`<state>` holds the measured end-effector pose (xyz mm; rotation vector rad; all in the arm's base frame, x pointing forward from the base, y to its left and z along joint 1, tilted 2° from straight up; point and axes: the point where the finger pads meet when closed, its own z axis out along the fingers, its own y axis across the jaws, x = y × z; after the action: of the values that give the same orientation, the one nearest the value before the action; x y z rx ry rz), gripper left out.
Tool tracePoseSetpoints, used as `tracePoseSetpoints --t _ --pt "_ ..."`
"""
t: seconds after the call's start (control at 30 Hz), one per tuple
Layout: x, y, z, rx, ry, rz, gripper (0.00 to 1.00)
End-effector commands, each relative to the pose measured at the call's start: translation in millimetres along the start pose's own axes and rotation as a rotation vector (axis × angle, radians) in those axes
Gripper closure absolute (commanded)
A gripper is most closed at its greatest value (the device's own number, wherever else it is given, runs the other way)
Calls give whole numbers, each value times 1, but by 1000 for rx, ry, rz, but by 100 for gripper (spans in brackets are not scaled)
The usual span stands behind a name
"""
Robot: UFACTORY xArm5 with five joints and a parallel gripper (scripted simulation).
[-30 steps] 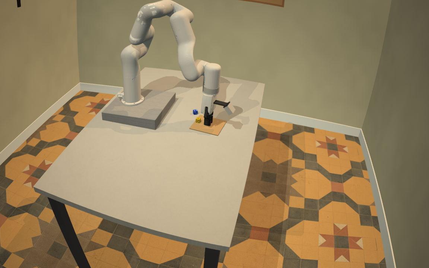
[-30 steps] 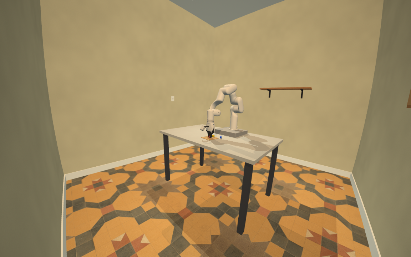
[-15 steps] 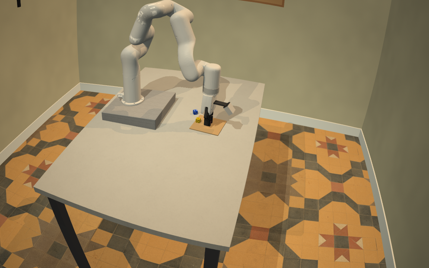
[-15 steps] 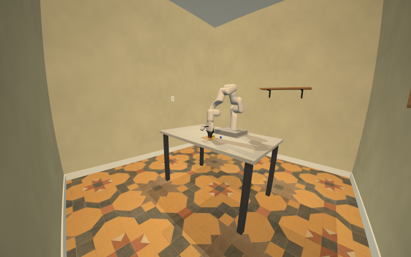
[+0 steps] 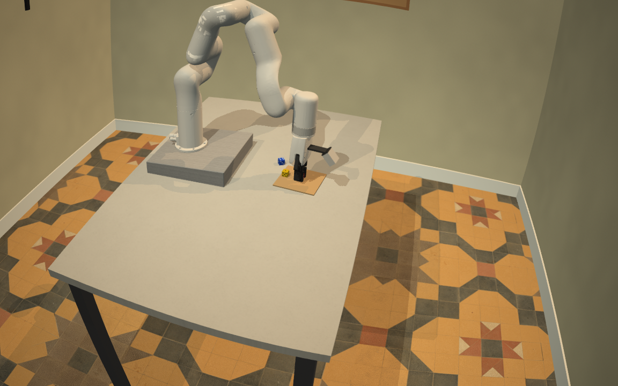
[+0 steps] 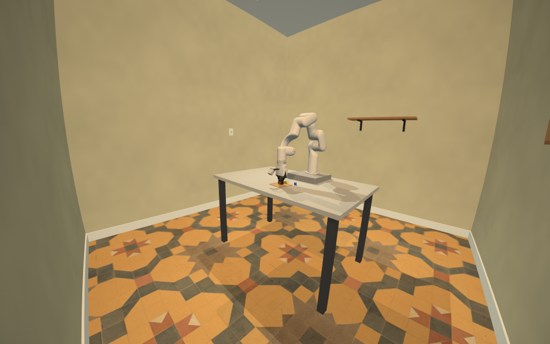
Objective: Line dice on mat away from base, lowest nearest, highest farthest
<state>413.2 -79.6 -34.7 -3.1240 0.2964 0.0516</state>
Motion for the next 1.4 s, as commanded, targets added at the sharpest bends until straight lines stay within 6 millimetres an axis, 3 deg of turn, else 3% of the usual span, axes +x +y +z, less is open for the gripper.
tracePoseSetpoints --t 0.0,0.4,0.9,1.37 --pt "1 0 -1 0 3 0 85" --pt "1 0 -1 0 3 0 85" --pt "1 0 -1 0 3 0 64" --pt "1 0 -3 0 3 0 64"
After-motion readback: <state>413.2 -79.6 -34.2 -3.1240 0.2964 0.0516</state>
